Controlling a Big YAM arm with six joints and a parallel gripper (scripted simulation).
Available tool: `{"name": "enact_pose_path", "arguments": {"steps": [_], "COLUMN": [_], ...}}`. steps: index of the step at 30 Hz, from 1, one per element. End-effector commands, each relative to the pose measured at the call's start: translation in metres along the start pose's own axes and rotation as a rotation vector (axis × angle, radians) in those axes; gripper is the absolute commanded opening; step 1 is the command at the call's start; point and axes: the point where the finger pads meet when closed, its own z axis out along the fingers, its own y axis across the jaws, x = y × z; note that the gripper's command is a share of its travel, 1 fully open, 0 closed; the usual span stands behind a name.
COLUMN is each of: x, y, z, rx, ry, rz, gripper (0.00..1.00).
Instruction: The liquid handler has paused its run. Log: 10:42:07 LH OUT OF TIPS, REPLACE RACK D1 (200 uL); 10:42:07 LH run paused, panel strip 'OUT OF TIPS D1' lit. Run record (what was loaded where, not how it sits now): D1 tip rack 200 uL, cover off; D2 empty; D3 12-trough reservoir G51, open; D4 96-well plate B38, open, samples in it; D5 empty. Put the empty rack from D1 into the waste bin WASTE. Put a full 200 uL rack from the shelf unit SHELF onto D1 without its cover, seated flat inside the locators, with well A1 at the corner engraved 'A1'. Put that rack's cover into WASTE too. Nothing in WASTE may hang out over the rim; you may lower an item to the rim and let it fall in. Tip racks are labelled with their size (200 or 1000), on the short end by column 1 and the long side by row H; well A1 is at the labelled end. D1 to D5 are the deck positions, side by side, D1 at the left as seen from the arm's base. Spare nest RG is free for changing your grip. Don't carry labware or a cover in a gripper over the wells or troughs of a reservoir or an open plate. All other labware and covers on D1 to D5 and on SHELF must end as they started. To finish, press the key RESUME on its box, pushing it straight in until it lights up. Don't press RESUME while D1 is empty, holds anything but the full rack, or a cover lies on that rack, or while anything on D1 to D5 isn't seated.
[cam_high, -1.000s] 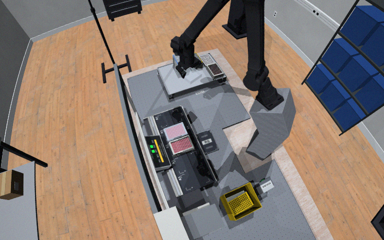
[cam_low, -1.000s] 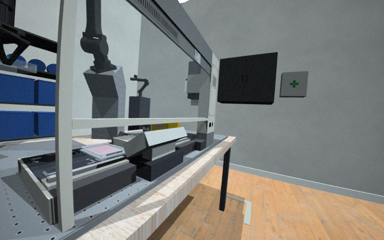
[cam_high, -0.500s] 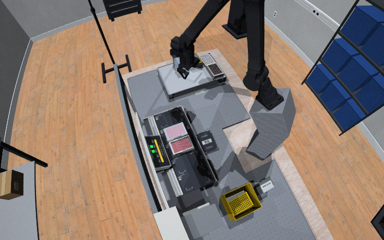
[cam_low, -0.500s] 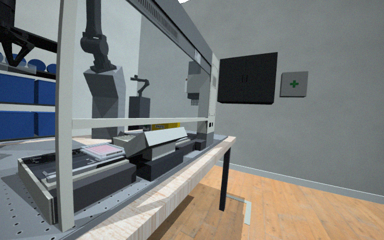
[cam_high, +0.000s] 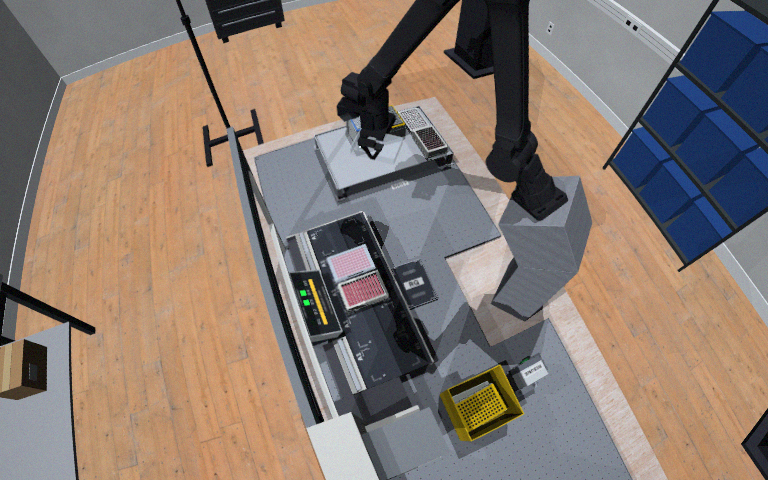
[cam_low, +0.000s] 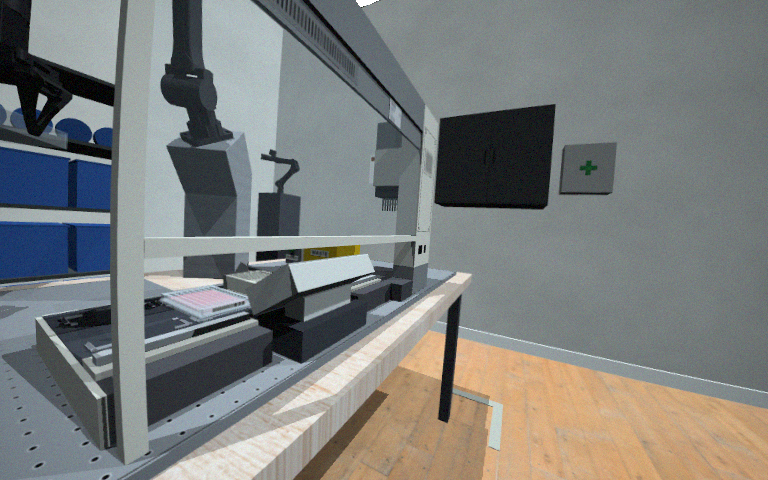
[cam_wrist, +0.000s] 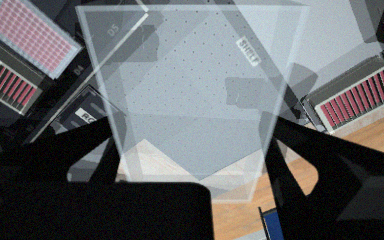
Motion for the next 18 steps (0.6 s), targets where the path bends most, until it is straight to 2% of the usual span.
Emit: {"name": "enact_pose_path", "arguments": {"steps": [1, 18], "x": [-0.0114, -0.0114], "y": [-0.0047, -0.0046], "z": [-0.006, -0.0059], "rx": [0.007, 0.009], "ry": [-0.015, -0.014], "rz": [-0.114, -0.414], "gripper": [0.0, 0.0]}}
